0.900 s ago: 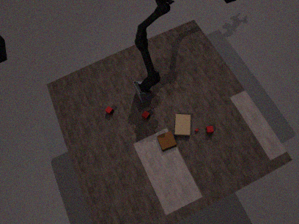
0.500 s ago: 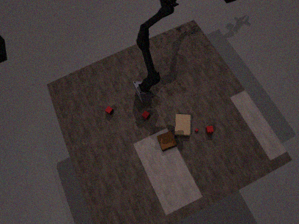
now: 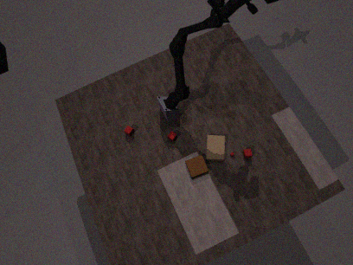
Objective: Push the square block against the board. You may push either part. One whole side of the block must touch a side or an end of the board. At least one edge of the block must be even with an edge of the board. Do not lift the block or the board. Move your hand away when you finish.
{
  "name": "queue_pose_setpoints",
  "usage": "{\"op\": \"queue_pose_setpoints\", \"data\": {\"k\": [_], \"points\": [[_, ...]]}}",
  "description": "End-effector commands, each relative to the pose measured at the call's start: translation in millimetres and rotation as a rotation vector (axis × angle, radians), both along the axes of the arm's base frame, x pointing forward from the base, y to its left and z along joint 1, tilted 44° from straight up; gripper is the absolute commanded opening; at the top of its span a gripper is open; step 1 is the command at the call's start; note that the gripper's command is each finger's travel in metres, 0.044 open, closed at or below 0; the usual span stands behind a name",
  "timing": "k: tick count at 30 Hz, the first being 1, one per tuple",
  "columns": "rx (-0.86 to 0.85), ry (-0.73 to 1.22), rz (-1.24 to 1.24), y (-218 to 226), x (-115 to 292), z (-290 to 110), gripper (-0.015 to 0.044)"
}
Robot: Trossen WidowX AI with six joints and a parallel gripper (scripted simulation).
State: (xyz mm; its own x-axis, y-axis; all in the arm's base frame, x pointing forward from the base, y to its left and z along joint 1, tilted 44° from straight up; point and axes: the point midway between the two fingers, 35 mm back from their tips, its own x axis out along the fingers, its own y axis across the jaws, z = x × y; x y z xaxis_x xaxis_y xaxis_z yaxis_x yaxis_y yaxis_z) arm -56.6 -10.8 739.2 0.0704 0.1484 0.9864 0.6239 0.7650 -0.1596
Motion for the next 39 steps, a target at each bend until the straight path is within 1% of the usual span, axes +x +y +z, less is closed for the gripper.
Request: {"op": "queue_pose_setpoints", "data": {"k": [1, 11, 19, 29, 39], "points": [[-0.053, 0.112, 0.003, 25.2, 49.0, -5.3, 0.0], [-0.167, 0.373, 0.011, 70.6, 156.1, -33.6, 0.0], [-0.247, 0.588, 0.032, 96.1, 236.1, -70.6, 0.0], [-0.31, 0.874, 0.079, 114.1, 326.6, -134.7, 0.0], [-0.328, 1.171, 0.151, 121.2, 399.4, -213.1, 0.0]]}}
